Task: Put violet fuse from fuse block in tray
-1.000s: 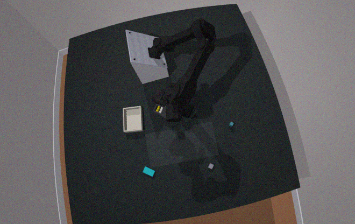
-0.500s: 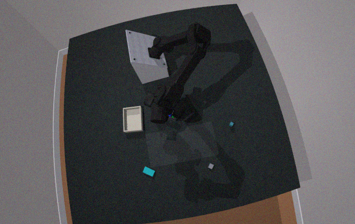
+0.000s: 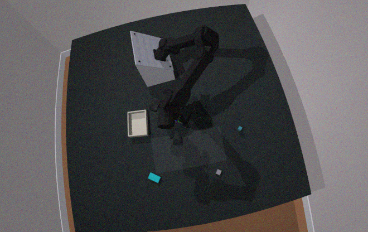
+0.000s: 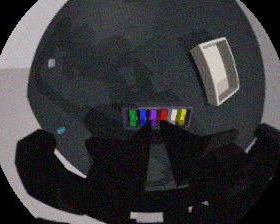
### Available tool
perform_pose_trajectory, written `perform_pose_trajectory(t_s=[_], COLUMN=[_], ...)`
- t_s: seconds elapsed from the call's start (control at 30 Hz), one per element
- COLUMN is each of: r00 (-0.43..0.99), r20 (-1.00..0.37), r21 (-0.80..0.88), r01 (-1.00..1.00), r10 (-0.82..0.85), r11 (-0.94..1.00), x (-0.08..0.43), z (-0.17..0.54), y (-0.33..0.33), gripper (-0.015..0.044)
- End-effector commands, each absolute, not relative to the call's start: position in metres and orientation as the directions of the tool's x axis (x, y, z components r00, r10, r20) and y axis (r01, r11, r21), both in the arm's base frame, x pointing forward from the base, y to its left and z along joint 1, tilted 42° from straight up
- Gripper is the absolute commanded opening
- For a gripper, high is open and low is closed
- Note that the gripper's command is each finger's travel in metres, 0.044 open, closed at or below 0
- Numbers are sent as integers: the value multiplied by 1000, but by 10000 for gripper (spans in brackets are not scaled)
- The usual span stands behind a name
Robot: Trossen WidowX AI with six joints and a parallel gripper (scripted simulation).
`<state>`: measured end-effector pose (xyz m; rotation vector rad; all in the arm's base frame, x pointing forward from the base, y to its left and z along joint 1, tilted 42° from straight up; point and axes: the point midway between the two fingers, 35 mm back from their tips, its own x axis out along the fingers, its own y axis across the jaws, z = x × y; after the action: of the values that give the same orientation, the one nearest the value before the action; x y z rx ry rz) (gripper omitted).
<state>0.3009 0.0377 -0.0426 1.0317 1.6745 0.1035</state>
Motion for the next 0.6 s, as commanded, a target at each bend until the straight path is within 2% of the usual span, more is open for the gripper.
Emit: perform_pose_trajectory(t_s=[0.0,0.57], r00=[-13,-13], r20=[-742,-741], r21=[544,544], r01=[573,573], r10=[670,671], r11=[613,612], x=[299,298], z=[-47,-54], y=[43,51], gripper=[64,64])
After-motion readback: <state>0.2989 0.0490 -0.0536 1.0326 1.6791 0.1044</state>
